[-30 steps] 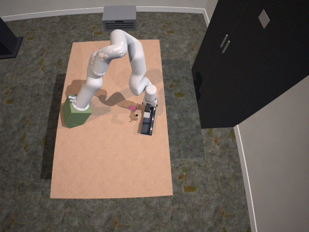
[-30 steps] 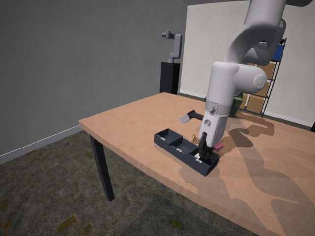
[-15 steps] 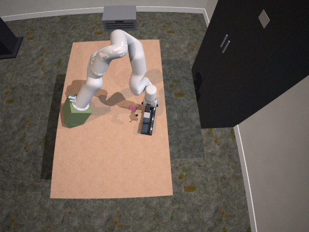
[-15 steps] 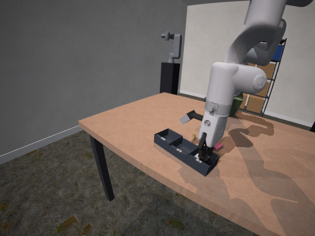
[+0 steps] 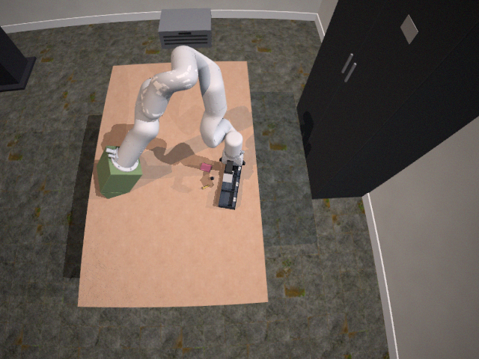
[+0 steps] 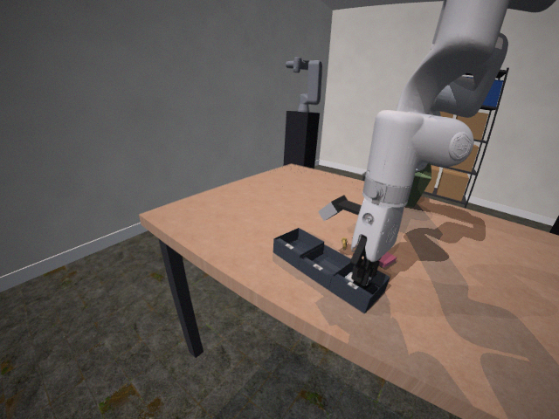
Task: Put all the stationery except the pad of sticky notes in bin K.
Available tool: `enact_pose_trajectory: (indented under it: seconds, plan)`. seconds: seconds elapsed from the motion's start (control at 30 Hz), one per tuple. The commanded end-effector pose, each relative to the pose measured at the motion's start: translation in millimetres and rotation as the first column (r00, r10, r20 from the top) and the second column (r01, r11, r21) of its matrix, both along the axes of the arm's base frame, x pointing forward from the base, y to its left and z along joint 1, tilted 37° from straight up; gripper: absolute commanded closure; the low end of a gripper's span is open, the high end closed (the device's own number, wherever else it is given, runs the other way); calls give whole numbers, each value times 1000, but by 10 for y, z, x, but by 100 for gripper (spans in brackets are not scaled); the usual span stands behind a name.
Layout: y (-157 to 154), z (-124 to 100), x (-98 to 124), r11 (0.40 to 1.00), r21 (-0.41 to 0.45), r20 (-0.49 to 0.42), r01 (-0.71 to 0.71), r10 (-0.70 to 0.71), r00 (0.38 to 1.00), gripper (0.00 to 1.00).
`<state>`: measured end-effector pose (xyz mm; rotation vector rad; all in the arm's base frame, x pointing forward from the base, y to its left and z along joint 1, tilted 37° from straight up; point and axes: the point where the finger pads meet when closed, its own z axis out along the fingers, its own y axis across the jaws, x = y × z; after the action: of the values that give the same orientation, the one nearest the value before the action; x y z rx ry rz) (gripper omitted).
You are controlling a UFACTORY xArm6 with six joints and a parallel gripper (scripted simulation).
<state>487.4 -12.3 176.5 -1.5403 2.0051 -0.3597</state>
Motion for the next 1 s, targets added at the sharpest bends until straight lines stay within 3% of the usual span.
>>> enact_pose_trajectory:
  seconds: [0.0, 0.97]
  plan:
    - [-7, 43, -16, 1000, 0, 3, 0, 0, 1000, 71]
    - [-43, 260, -179, 1000, 0, 3, 0, 0, 1000, 71]
